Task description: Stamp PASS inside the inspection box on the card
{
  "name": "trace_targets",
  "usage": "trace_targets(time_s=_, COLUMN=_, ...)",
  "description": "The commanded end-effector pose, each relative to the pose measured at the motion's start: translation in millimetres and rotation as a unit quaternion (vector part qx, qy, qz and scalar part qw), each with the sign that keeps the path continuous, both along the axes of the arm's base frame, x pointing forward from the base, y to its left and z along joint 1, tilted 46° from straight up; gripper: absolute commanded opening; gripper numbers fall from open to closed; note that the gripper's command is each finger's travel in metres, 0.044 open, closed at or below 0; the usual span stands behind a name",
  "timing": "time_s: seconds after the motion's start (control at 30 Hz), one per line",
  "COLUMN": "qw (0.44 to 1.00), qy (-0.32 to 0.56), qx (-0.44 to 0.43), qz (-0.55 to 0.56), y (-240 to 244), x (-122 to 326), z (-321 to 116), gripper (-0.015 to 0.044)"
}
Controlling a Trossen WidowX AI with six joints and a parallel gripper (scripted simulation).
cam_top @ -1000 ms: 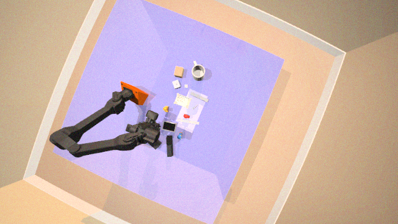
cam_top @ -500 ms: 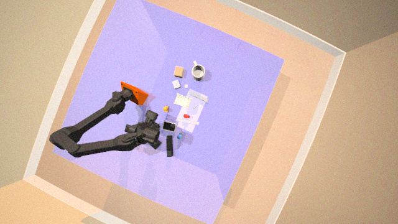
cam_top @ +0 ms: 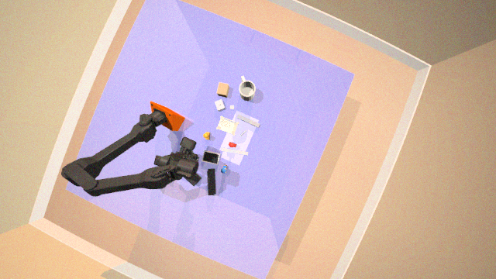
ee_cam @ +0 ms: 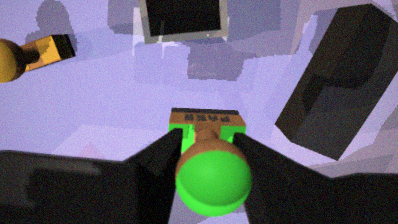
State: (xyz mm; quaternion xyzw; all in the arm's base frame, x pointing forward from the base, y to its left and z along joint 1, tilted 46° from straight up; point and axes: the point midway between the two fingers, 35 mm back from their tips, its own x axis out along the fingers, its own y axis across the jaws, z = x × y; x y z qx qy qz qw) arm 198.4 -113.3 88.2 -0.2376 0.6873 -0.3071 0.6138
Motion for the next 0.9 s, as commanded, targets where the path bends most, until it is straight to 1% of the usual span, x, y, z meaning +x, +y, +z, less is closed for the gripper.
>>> trace_targets(time_s=0.0, qw=1.0, qy=-0.003, qx=0.001, qz=-0.002, y=1.5, x=0.9, z=1.8, gripper=0.0)
trace_targets(time_s=0.87, qw=1.0, qy=-0.003, qx=0.0, qz=-0.002, y=9.8, x=1.8, z=10.8, gripper=0.0)
